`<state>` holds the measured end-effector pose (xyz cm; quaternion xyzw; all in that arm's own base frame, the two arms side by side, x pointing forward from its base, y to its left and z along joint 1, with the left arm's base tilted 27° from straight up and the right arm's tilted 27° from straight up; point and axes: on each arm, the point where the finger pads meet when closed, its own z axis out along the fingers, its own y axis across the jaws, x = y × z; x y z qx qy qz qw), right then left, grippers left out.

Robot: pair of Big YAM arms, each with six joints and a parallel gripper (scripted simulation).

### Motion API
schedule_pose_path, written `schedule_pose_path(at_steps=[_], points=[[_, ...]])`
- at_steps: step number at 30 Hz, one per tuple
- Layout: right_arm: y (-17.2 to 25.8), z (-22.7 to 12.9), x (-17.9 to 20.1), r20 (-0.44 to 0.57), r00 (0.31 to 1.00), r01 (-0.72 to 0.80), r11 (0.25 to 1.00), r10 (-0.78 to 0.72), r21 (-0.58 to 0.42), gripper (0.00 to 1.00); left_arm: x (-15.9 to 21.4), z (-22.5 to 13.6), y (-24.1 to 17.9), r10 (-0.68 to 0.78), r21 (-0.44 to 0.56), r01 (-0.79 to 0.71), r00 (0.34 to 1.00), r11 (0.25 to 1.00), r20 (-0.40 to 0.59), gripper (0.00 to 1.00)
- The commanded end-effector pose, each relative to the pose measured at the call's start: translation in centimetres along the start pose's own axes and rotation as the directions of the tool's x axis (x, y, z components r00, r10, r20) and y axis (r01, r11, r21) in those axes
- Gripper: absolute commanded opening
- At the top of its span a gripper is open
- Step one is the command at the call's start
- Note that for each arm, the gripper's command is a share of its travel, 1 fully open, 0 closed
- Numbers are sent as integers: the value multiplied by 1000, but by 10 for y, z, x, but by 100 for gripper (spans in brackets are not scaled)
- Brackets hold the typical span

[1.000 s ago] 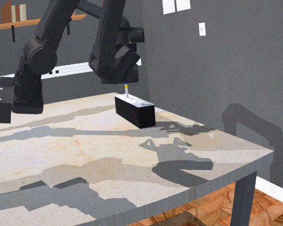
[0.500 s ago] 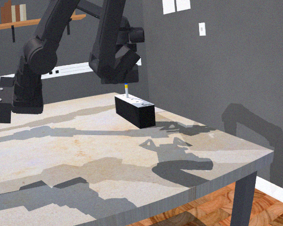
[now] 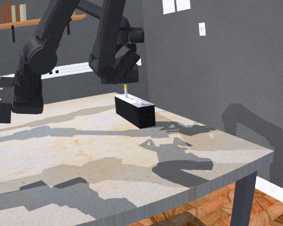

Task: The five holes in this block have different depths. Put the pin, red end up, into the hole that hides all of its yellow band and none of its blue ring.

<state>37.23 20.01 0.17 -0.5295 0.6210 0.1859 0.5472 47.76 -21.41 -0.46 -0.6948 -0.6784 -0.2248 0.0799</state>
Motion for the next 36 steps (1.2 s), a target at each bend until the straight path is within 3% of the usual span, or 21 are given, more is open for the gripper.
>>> schedule_pose_path(at_steps=[1,12,29,36], points=[[-4,1,-5,10,1000,26,1000,-26,8,100,-10,-23,19,-12,-45,13,1000,999,24,5],[-4,1,-5,10,1000,26,1000,-26,8,100,-7,-42,28,3,-76,1,999,997,42,5],[-4,1,-5,10,1000,26,1000,-26,8,100,-7,-43,28,-6,-76,9,999,997,44,5],[-4,1,-5,10,1000,26,1000,-26,8,100,-13,-15,22,17,-22,-16,999,1000,28,5]])
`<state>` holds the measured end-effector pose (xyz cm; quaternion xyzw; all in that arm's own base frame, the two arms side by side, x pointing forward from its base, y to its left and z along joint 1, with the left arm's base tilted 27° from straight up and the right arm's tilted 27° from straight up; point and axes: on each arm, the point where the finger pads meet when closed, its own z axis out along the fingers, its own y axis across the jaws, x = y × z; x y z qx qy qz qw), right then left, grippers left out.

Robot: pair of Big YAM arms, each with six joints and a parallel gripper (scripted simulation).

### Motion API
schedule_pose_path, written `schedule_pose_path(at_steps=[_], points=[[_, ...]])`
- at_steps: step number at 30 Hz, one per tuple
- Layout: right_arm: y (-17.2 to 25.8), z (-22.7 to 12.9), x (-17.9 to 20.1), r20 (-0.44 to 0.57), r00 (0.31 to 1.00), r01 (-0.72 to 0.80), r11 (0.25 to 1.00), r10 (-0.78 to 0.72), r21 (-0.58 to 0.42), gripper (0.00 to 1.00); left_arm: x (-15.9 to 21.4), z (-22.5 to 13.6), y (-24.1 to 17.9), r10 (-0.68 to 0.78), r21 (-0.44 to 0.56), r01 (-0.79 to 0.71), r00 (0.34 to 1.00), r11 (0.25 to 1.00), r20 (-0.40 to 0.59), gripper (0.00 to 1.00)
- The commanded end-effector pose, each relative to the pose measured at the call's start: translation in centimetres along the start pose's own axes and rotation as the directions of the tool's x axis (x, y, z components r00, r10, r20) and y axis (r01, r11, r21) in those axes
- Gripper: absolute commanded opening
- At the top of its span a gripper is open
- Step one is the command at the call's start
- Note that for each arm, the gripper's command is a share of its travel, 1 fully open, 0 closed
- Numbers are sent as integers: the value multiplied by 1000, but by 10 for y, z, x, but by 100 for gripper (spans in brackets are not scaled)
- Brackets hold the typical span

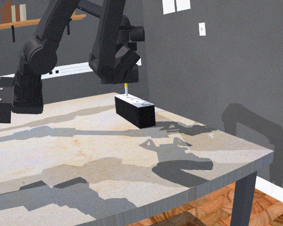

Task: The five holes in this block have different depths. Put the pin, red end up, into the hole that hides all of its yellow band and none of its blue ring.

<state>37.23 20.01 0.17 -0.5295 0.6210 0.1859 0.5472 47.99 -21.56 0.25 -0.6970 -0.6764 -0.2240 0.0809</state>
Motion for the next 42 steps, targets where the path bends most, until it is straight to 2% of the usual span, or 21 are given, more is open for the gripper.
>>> schedule_pose_path(at_steps=[1,10,15,24,35,38,42], points=[[-4,1,-5,10,1000,26,1000,-26,8,100,-11,-10,15,7,-23,-6,1000,1000,28,5],[-4,1,-5,10,1000,26,1000,-26,8,100,-4,-12,18,-19,-26,20,999,999,32,5],[-4,1,-5,10,1000,26,1000,-26,8,100,-5,0,15,3,-6,-3,1000,1000,16,5],[-4,1,-5,10,1000,26,1000,-26,8,100,-1,-1,23,-19,-37,20,999,999,39,5],[-4,1,-5,10,1000,26,1000,-26,8,100,0,26,14,-32,-34,33,999,999,33,5],[-4,1,-5,10,1000,26,1000,-26,8,100,-10,-19,26,-52,-84,57,997,995,64,5],[-4,1,-5,10,1000,26,1000,-26,8,100,-11,-18,26,-52,-83,58,997,995,63,5]])
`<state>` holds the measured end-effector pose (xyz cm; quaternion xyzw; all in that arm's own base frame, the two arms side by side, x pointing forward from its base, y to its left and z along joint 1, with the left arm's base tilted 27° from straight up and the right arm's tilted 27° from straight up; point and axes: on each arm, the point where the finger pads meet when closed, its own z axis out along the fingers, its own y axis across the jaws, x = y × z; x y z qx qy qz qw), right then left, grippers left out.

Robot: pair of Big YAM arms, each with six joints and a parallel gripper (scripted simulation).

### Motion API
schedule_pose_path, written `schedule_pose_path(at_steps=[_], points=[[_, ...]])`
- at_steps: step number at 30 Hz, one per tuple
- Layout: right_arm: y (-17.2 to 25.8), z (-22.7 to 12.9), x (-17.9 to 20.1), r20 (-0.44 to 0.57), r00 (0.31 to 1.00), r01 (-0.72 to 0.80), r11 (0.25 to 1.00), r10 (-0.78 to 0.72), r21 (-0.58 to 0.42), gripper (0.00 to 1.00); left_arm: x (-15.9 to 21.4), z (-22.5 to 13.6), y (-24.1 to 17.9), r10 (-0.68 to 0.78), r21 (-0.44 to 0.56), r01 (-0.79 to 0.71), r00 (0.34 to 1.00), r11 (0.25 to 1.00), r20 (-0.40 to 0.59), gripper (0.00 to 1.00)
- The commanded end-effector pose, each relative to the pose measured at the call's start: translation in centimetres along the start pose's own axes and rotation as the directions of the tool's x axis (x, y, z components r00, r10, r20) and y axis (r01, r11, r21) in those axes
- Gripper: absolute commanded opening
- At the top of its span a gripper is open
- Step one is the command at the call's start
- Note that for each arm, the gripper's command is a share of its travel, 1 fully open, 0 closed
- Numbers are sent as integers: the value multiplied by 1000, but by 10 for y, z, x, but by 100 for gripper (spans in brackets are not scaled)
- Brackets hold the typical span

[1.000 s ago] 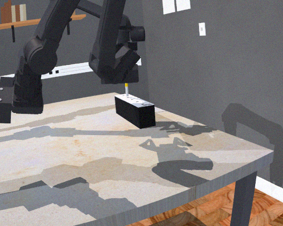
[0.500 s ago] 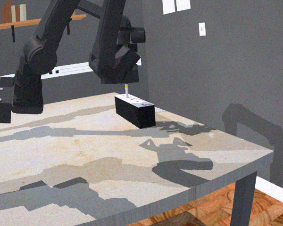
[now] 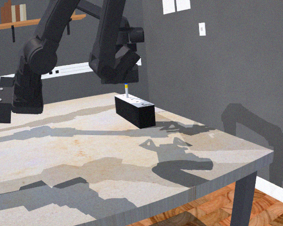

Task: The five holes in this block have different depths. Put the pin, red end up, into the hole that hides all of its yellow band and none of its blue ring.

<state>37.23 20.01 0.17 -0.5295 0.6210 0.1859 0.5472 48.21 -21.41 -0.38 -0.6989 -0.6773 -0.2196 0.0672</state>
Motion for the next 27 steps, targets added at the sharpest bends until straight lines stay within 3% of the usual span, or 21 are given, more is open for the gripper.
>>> schedule_pose_path(at_steps=[1,27], points=[[-4,1,-5,10,1000,26,1000,-26,8,100,-8,-18,25,-54,-62,55,998,997,31,5],[-4,1,-5,10,1000,26,1000,-26,8,100,-10,-35,27,-28,-89,32,999,995,42,5]])
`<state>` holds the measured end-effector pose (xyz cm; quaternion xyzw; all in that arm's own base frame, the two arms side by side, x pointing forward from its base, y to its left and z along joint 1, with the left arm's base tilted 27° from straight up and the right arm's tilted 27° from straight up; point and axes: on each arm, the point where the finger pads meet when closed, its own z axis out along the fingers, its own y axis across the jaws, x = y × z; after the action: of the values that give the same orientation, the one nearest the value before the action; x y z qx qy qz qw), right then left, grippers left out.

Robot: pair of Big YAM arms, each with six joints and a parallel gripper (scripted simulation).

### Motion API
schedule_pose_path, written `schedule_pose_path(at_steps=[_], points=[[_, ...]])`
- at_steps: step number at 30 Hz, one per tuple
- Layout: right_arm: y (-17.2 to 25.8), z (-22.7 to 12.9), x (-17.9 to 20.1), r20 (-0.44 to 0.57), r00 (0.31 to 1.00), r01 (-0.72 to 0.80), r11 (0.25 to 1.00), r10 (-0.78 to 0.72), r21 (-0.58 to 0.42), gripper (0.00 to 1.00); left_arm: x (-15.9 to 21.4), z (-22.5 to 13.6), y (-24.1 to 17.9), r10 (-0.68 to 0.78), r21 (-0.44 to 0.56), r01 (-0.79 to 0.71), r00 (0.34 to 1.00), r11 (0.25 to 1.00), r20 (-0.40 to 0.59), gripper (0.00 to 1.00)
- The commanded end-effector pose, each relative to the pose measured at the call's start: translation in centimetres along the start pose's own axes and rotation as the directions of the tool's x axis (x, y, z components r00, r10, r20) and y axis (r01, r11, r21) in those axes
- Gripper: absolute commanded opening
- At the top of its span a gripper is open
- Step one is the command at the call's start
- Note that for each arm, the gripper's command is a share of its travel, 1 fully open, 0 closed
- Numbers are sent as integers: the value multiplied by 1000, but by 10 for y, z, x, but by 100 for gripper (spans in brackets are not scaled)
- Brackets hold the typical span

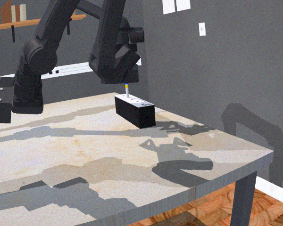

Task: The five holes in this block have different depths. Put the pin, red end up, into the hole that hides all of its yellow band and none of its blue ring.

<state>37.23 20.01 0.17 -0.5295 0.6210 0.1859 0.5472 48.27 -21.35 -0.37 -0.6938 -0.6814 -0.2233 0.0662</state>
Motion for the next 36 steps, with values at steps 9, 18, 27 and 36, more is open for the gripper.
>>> schedule_pose_path(at_steps=[9,18,27,36], points=[[-4,1,-5,10,1000,26,1000,-26,8,100,-10,-13,18,13,-16,-13,1000,1000,12,5],[-4,1,-5,10,1000,26,1000,-26,8,100,-3,-1,15,14,0,-14,1000,1000,7,5],[-4,1,-5,10,1000,26,1000,-26,8,100,-7,9,13,14,-9,-14,1000,1000,1,5],[-4,1,-5,10,1000,26,1000,-26,8,100,-1,21,10,7,-10,-7,1000,1000,7,5]])
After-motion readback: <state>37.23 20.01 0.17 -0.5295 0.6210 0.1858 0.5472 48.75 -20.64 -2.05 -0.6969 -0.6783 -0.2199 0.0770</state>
